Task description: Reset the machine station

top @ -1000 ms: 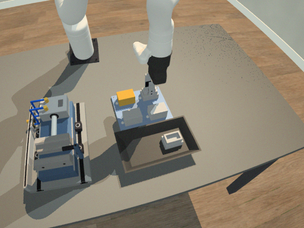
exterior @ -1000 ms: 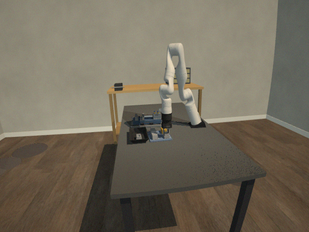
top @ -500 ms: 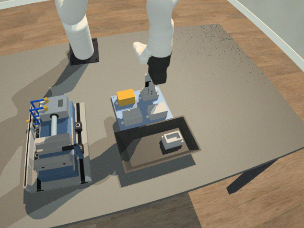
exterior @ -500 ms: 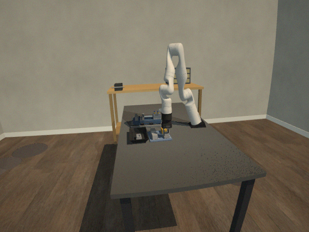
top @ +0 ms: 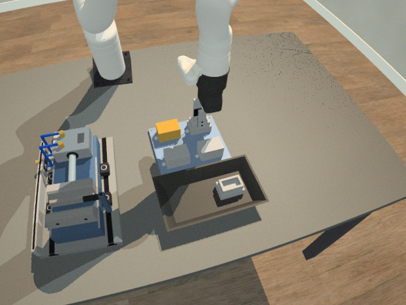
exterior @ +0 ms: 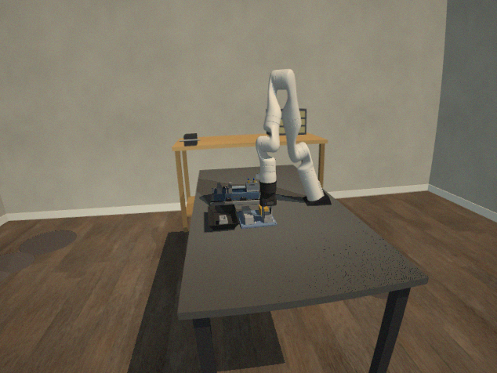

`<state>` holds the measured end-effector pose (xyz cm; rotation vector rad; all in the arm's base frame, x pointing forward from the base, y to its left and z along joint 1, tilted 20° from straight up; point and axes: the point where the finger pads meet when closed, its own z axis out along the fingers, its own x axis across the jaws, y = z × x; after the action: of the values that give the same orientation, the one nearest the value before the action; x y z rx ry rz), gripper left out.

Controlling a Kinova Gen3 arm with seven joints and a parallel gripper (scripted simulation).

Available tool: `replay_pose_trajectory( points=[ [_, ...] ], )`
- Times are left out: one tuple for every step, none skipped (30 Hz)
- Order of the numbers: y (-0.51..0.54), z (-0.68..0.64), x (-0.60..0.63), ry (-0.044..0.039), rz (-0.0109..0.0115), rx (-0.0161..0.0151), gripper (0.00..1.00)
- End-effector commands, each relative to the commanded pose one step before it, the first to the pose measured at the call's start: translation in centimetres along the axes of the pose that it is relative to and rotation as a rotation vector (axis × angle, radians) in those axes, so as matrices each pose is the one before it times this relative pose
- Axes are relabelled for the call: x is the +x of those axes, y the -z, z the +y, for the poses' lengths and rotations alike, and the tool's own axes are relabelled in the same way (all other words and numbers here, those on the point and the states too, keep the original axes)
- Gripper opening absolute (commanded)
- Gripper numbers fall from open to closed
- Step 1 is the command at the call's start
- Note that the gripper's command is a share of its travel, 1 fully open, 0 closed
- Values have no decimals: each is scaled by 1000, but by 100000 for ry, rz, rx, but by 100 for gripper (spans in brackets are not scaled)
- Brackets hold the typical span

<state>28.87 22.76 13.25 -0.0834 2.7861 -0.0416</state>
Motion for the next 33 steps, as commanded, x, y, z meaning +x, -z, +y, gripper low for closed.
replay_pose_trajectory(
  points=[
    [298,145,-5,133,-74,-383,0],
    [155,0,1,1,2,-1,0],
    [0,0,0,0,0,0,0],
    [0,0,0,0,0,0,0],
    [188,0,-1,-1,-3,1,0],
    [222,0,1,1,2,0,0],
    [256,0,-1,-1,-2,0,0],
    [290,0,1,1,3,-1,0],
    [321,0,-1,-1,-3,1,0],
    [352,0,0,0,0,0,0],
    [380,0,1,1,2,-1,0],
    [405,0,0,0,1,0,0],
    [428,0,-1,-1,-1,0,0],
    [447,0,0,0,-1,0,0],
    [463,0,0,0,0,0,0],
    [476,0,0,0,0,0,0],
    [484,0,0,0,0,0,0],
    [489,0,0,0,0,0,0],
    [490,0,0,0,0,0,0],
    [0,0,0,0,0,0,0],
    [0,0,0,0,0,0,0],
    [488,0,0,0,0,0,0],
    [481,0,0,0,0,0,0],
    [471,0,0,0,0,0,0],
    [457,0,0,0,0,0,0],
    [440,0,0,0,0,0,0],
    [420,0,0,0,1,0,0],
    [397,0,1,1,1,-1,0],
    [371,0,-1,-1,-1,1,0],
    [343,0,0,0,-1,0,0],
    [313,0,1,1,1,-1,0],
    [281,0,-1,-1,-1,0,0],
    [249,0,0,0,1,0,0]
  ],
)
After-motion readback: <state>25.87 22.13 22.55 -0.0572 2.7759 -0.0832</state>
